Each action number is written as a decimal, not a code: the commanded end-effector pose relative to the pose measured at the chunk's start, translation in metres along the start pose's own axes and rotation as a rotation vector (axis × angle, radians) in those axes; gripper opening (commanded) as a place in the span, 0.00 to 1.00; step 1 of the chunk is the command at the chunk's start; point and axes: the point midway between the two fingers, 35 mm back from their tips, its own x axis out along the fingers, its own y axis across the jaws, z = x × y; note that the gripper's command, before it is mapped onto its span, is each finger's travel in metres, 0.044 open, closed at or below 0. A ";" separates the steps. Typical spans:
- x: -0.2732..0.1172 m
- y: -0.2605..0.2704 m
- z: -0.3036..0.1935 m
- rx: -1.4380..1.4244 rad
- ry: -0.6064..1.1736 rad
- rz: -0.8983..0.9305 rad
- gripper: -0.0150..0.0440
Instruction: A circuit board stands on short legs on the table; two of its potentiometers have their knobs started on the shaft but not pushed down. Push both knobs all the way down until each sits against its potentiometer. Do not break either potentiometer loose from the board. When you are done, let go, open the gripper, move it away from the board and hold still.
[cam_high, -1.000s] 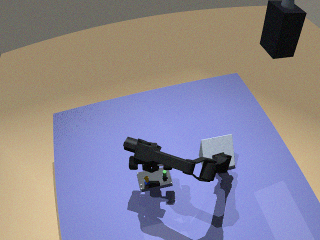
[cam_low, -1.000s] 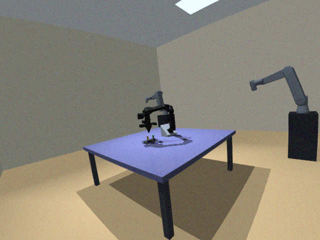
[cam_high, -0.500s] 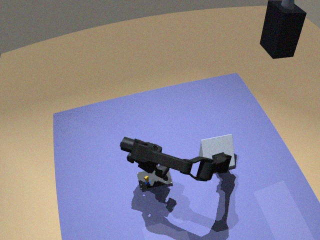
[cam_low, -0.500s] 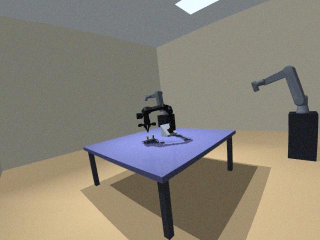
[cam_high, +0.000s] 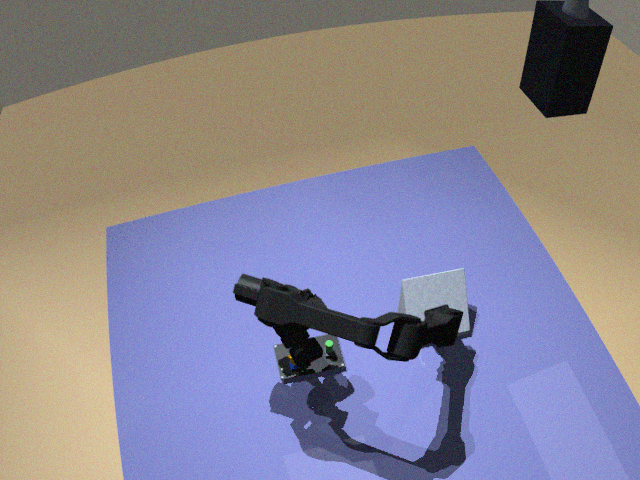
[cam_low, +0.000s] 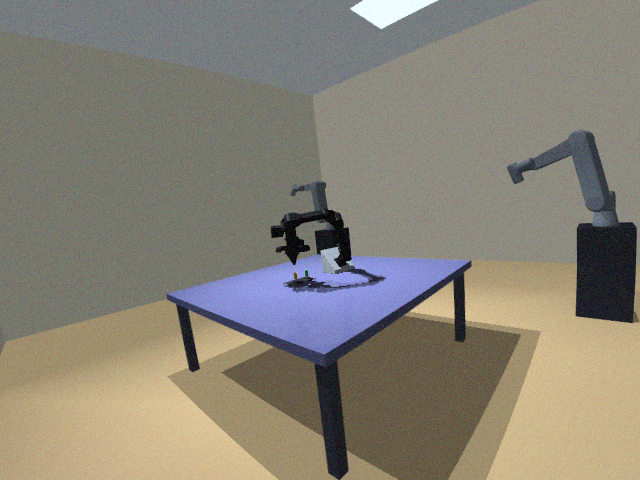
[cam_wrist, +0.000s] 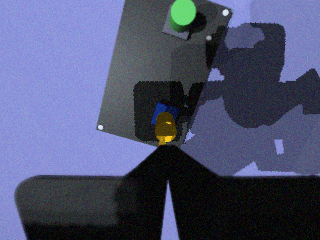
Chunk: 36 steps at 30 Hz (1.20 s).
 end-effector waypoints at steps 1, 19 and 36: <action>-0.002 0.000 -0.003 0.105 0.005 -0.004 0.25; 0.025 0.000 -0.004 0.127 0.005 -0.005 0.25; 0.039 -0.001 -0.004 0.127 0.006 -0.005 0.25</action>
